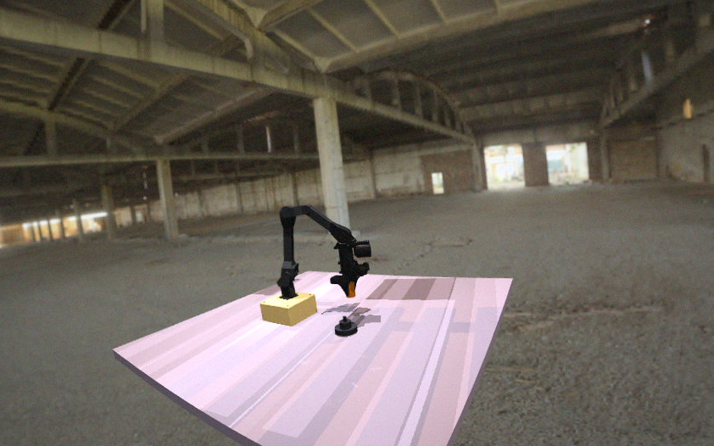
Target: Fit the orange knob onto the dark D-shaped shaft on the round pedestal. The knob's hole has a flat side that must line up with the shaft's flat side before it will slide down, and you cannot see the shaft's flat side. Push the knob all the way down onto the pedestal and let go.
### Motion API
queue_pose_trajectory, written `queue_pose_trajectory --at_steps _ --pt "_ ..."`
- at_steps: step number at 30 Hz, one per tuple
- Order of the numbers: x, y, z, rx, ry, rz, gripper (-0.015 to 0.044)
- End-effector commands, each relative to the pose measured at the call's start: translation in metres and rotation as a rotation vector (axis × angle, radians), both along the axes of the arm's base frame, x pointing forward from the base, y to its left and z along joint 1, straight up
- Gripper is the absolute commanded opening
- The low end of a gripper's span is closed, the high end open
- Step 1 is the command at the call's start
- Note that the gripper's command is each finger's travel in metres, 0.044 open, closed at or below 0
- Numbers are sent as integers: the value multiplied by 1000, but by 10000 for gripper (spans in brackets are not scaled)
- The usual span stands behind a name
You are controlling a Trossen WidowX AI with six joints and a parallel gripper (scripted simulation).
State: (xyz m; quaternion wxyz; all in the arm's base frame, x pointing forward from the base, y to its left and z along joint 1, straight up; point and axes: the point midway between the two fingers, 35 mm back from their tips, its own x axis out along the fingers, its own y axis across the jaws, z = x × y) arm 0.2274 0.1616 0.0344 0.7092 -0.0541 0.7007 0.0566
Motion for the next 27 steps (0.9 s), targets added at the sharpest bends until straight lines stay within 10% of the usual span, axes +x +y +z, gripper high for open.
queue_pose_trajectory --at_steps 1,27 --pt "-1 -1 31 4 -13 -9 0" --pt "21 -29 62 -16 -18 -19 0"
